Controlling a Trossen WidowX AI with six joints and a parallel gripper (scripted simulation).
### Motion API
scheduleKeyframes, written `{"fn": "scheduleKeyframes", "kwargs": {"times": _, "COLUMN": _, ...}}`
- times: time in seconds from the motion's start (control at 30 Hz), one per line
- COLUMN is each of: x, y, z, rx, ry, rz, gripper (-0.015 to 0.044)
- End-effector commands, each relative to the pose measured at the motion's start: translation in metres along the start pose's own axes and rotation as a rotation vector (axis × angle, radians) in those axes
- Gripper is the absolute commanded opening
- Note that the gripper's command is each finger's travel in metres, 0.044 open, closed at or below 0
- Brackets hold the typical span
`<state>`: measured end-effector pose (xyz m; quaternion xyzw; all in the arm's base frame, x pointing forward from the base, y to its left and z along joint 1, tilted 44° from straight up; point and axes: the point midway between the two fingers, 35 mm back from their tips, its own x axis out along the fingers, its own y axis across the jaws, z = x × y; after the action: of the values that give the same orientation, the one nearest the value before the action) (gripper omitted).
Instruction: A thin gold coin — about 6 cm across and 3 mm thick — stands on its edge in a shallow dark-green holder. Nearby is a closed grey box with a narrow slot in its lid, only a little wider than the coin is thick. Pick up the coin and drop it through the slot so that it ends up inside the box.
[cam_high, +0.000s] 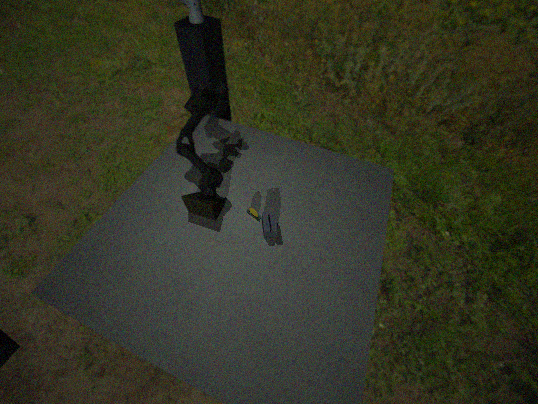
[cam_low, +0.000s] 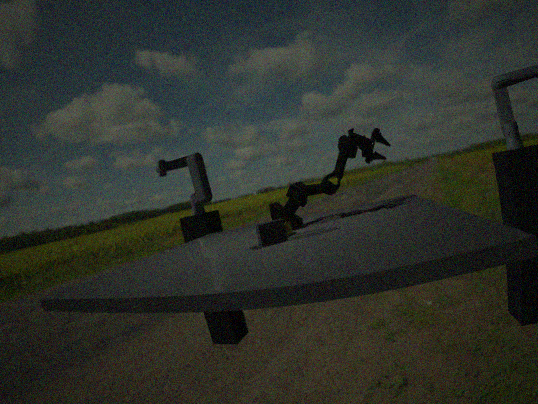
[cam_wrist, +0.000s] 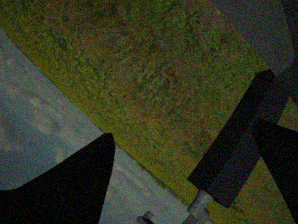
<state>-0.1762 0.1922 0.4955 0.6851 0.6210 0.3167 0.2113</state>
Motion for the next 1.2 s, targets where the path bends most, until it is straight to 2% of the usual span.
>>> {"fn": "scheduleKeyframes", "kwargs": {"times": 0.0, "x": -0.001, "y": 0.002, "z": 0.000, "rx": 0.011, "ry": 0.005, "rz": 0.000, "gripper": 0.0374}}
{"fn": "scheduleKeyframes", "kwargs": {"times": 0.27, "x": -0.013, "y": 0.097, "z": 0.011, "rx": 0.521, "ry": 0.125, "rz": 0.098, "gripper": 0.0164}}
{"fn": "scheduleKeyframes", "kwargs": {"times": 0.5, "x": -0.033, "y": 0.198, "z": 0.063, "rx": 1.044, "ry": 0.234, "rz": 0.284, "gripper": 0.0161}}
{"fn": "scheduleKeyframes", "kwargs": {"times": 0.77, "x": -0.077, "y": 0.289, "z": 0.154, "rx": 1.618, "ry": 0.420, "rz": 0.536, "gripper": 0.0161}}
{"fn": "scheduleKeyframes", "kwargs": {"times": 1.0, "x": -0.116, "y": 0.329, "z": 0.239, "rx": 2.017, "ry": 0.587, "rz": 0.751, "gripper": 0.0161}}
{"fn": "scheduleKeyframes", "kwargs": {"times": 1.17, "x": -0.151, "y": 0.340, "z": 0.320, "rx": 2.339, "ry": 0.720, "rz": 0.965, "gripper": 0.0161}}
